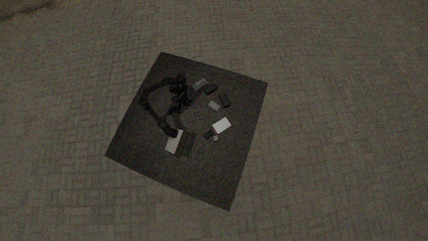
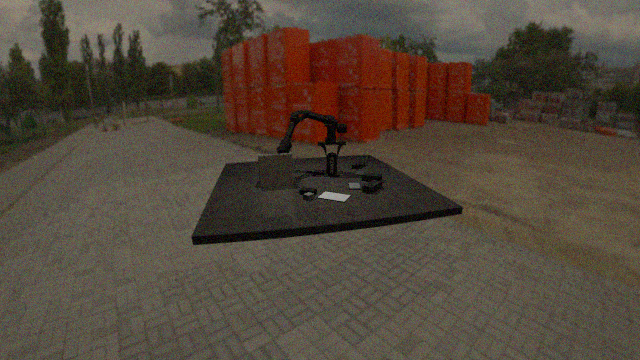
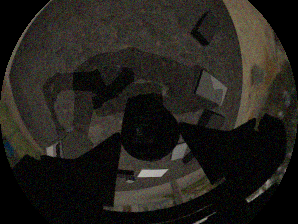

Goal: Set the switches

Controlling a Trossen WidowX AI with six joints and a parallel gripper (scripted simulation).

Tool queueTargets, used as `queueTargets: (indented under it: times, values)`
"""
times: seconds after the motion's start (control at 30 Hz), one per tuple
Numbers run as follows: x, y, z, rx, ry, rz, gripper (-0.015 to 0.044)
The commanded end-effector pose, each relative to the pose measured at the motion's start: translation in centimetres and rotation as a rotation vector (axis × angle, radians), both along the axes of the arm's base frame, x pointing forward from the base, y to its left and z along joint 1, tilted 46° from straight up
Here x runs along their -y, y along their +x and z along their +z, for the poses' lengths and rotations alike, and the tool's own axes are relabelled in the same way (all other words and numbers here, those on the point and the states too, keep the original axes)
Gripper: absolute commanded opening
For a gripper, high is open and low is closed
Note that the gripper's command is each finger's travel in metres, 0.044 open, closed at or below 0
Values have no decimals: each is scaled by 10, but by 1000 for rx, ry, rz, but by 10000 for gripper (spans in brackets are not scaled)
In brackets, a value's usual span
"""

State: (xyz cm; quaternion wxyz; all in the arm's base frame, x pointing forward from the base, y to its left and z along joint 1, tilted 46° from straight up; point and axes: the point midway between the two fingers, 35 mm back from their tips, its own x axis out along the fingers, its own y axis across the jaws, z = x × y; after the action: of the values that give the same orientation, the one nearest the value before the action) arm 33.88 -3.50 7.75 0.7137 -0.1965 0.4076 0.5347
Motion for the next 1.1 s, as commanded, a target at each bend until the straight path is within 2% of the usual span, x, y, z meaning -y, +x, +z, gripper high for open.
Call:
queueTargets:
  times: [0.0, 1.07]
  values:
    - [-10, 2, 3, 3, 24, 11, 338]
    - [-28, 11, 16, 31, 99, -2, 338]
